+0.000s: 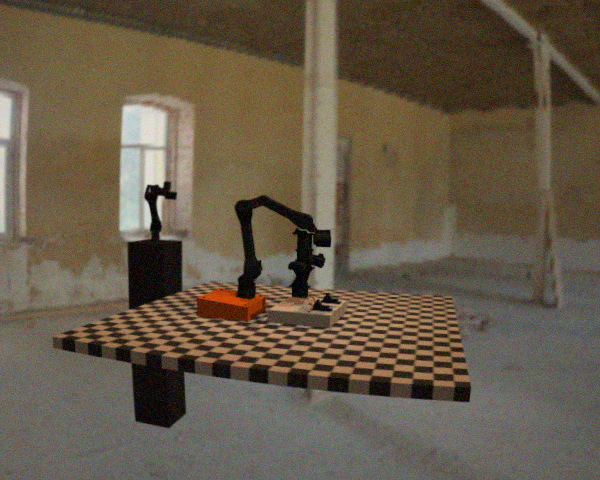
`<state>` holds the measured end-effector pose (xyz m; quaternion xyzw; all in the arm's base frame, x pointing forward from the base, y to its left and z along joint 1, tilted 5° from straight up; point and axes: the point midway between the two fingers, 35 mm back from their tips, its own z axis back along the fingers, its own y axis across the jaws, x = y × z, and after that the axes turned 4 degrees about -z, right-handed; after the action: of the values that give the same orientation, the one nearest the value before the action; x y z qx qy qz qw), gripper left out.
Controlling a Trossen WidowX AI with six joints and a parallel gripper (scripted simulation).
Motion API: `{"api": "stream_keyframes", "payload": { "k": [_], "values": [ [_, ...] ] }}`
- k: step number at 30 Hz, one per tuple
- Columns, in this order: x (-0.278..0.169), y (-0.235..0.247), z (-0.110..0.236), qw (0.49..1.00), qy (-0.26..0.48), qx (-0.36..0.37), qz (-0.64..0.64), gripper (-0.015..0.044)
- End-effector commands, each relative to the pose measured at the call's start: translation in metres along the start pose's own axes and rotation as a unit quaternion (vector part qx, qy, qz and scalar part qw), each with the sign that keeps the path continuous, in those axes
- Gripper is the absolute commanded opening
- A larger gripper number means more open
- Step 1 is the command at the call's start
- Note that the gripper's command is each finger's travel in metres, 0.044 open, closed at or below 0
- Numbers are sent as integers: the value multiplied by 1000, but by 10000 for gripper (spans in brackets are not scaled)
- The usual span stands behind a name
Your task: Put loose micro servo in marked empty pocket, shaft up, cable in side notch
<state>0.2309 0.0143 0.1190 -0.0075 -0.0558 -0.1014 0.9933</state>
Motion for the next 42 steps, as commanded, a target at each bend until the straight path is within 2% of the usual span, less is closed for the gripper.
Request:
{"api": "stream_keyframes", "payload": {
  "k": [1, 7, 33, 42],
  "values": [
    [0, 1, 0, 1000, 1, 3, 30, 0],
    [6, 2, 0, 1000, 1, 3, 30, 0],
    [106, 14, 2, 1000, -4, 3, 30, 0],
    [108, 15, -4, 1000, -4, 3, 30, 0]
  ]
}}
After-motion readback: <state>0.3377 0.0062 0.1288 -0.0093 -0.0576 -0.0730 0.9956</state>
